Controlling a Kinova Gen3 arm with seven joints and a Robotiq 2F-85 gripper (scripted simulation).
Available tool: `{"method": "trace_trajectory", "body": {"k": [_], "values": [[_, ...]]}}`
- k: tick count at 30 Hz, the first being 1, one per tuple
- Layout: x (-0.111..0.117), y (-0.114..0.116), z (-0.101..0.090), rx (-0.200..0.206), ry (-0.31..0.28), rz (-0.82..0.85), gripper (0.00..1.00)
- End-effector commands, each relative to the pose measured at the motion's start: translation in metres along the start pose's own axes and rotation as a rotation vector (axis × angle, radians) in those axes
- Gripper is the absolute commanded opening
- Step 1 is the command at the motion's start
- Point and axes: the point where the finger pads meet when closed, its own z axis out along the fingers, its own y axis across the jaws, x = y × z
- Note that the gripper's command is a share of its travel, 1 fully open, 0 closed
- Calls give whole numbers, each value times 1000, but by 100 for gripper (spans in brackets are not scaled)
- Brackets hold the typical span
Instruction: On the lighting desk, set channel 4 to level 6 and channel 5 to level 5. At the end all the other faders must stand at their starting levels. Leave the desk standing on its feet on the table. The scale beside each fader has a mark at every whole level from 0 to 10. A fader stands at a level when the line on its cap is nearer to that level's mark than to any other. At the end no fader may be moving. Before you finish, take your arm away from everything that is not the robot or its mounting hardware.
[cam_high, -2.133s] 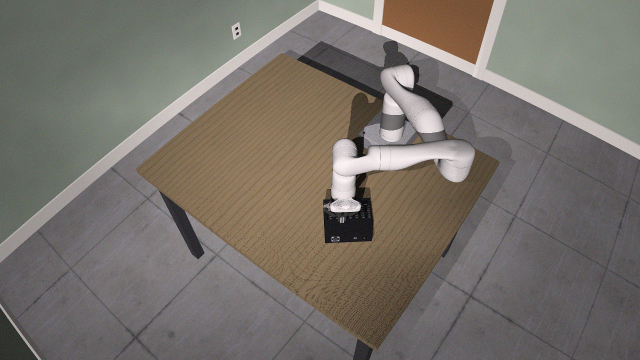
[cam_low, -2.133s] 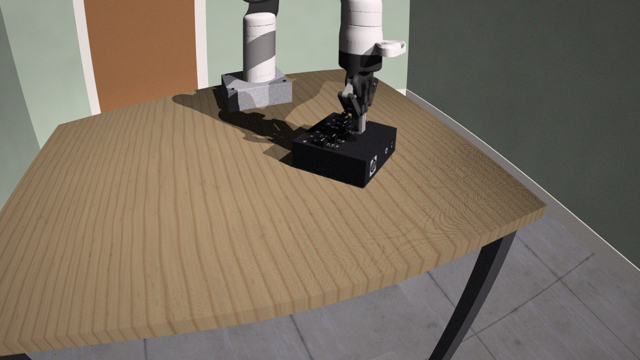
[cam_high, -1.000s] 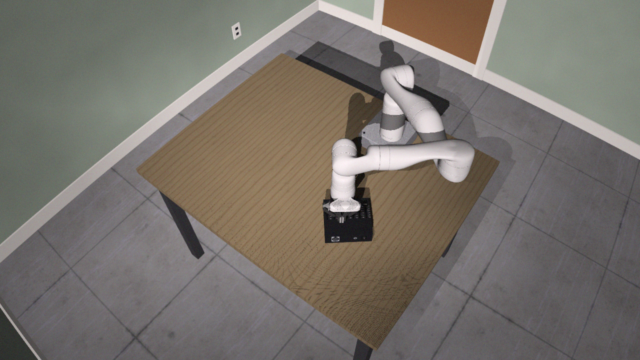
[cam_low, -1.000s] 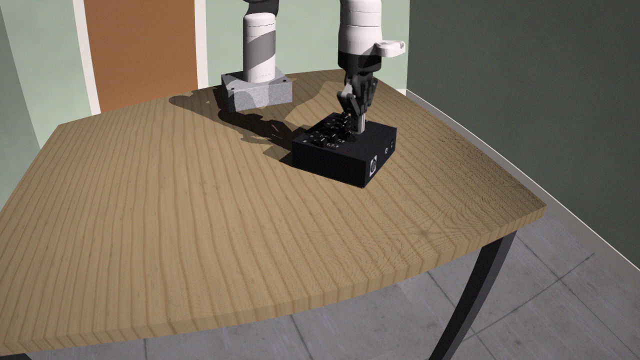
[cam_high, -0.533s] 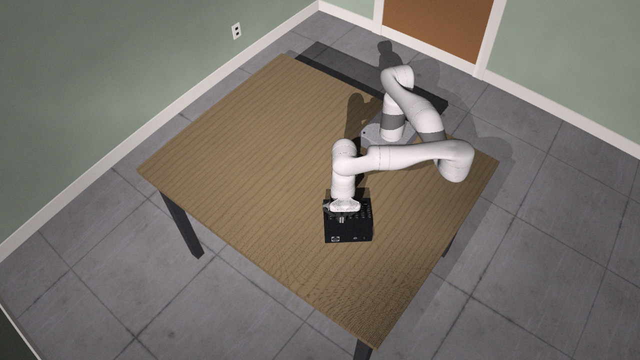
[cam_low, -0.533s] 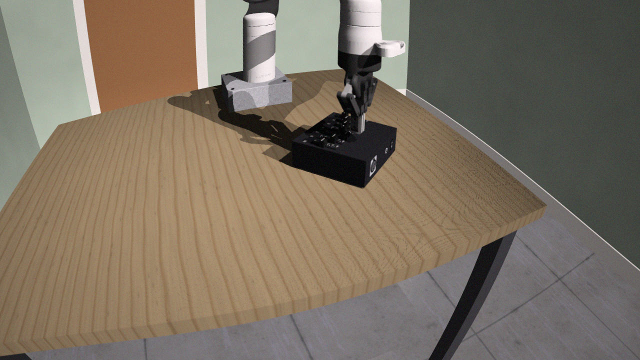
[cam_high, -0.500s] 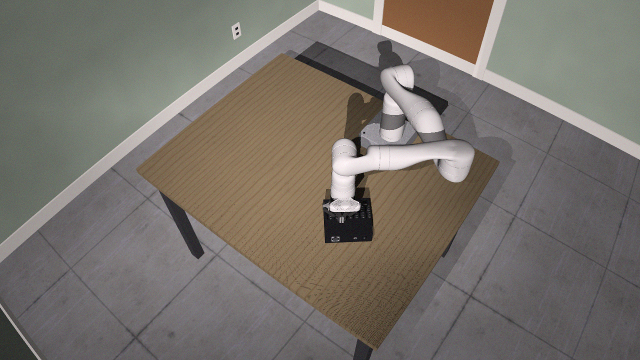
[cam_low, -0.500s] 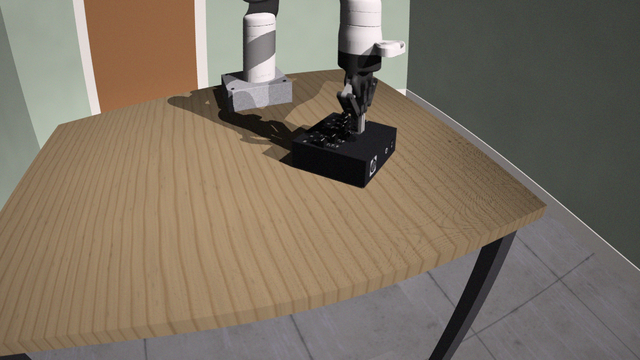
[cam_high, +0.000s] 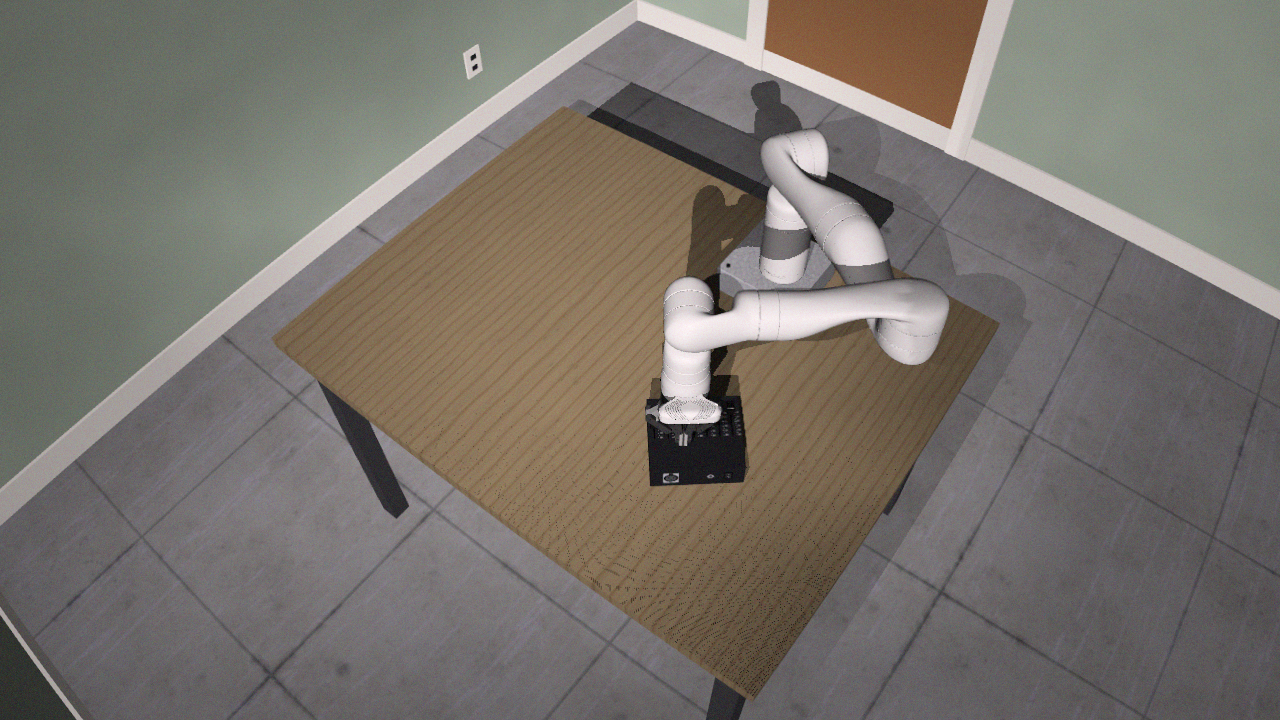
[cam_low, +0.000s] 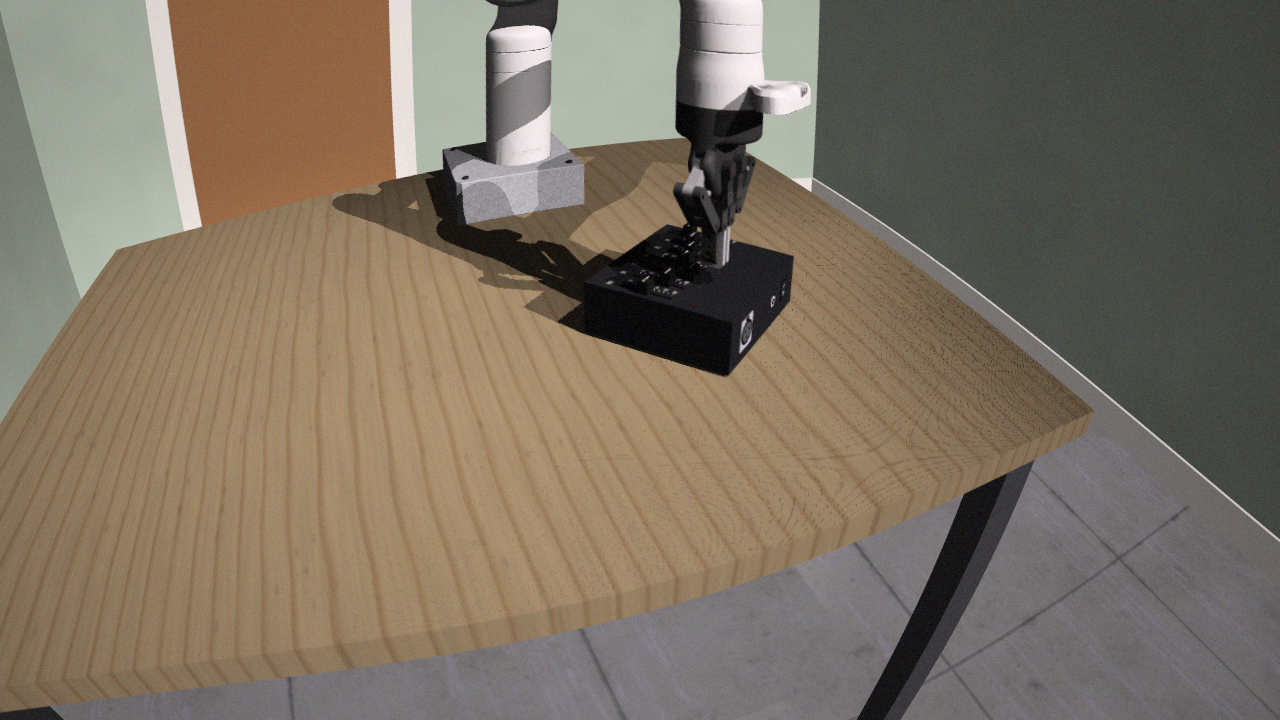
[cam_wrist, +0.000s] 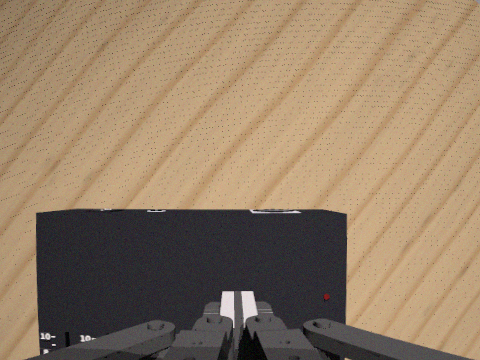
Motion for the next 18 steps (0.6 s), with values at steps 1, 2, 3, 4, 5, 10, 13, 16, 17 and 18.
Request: {"method": "trace_trajectory", "body": {"k": [1, 2, 3, 4, 5, 10, 13, 16, 17, 18], "values": [[0, 1, 1, 0, 2, 3, 0], [0, 1, 1, 0, 2, 3, 0], [0, 1, 1, 0, 2, 3, 0], [0, 1, 1, 0, 2, 3, 0], [0, 1, 1, 0, 2, 3, 0], [0, 1, 2, 0, 2, 3, 0], [0, 1, 3, 0, 2, 3, 0], [0, 1, 4, 0, 2, 3, 0], [0, 1, 4, 0, 2, 3, 0], [0, 1, 5, 0, 2, 3, 0]]}}
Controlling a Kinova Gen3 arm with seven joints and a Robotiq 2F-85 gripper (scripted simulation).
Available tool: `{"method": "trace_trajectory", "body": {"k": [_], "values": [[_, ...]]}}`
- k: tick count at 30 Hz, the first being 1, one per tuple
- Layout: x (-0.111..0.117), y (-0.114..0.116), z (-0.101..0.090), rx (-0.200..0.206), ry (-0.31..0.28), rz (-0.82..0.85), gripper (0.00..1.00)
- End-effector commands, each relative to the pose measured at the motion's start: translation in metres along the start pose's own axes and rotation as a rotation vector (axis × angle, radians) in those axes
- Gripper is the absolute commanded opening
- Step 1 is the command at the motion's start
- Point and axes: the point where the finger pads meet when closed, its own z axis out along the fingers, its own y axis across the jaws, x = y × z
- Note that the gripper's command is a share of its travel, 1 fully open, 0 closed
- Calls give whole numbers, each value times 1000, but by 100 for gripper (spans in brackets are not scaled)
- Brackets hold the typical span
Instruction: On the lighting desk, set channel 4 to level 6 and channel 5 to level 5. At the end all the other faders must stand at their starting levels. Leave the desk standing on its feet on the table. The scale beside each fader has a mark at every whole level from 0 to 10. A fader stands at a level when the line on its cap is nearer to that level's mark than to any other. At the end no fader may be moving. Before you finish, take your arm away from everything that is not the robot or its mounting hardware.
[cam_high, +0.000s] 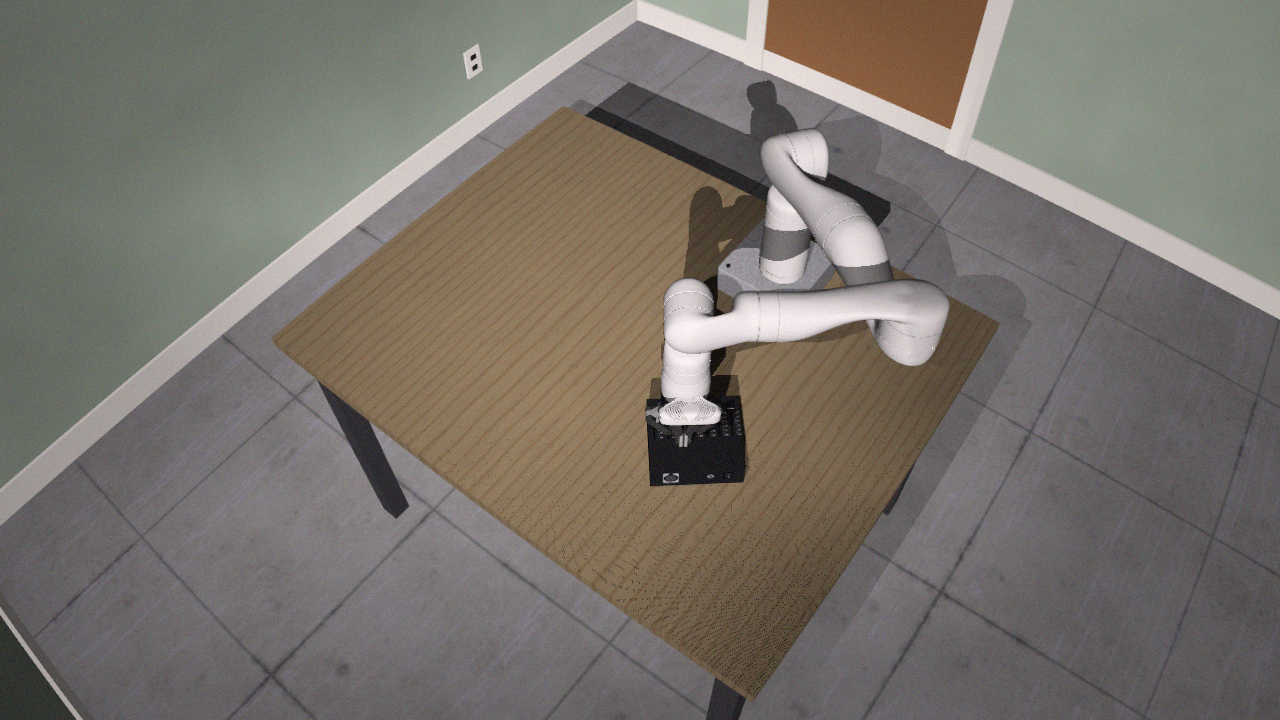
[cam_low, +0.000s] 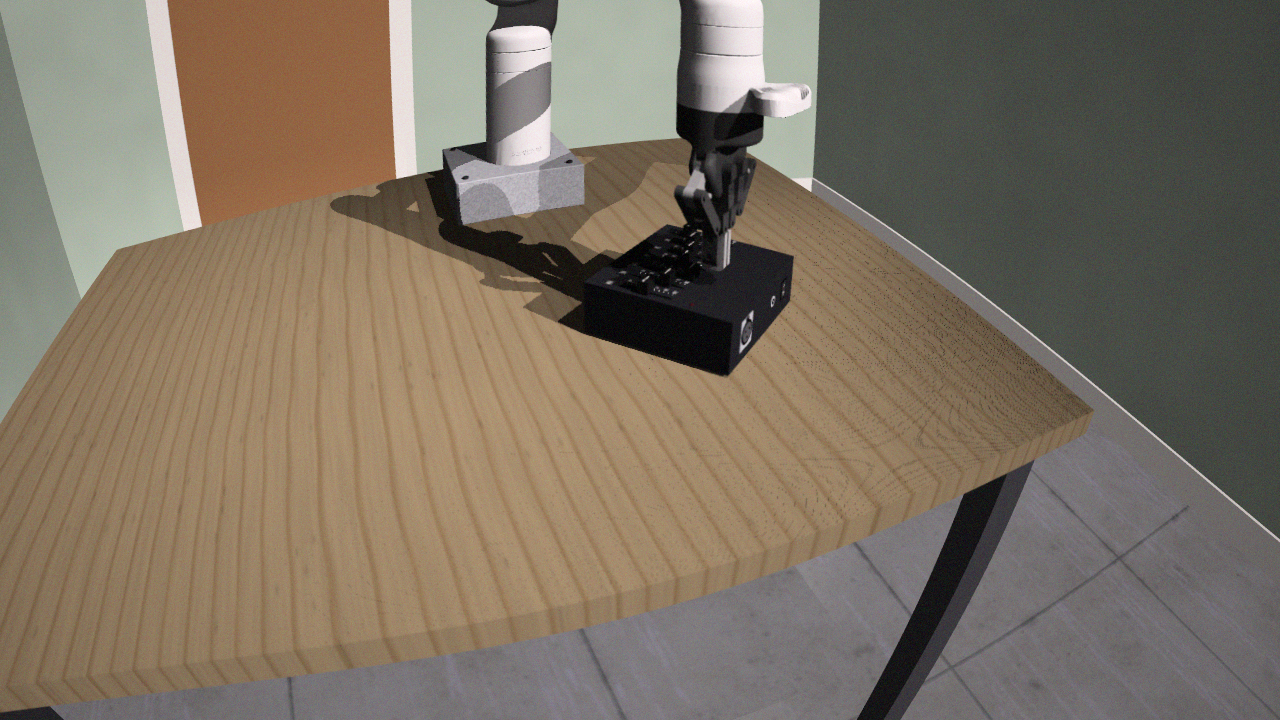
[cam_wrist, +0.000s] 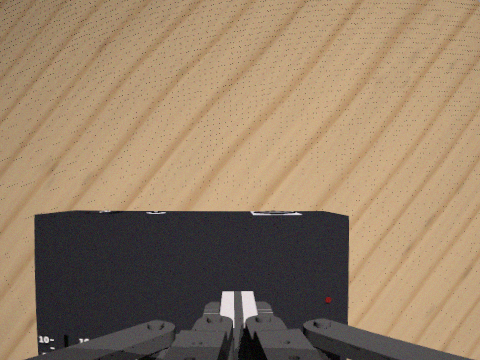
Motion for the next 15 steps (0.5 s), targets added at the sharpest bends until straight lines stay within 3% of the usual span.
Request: {"method": "trace_trajectory", "body": {"k": [1, 15], "values": [[-1, 2, 3, -1, 1, 4, 0], [-1, 2, 10, -1, 1, 4, 0]]}}
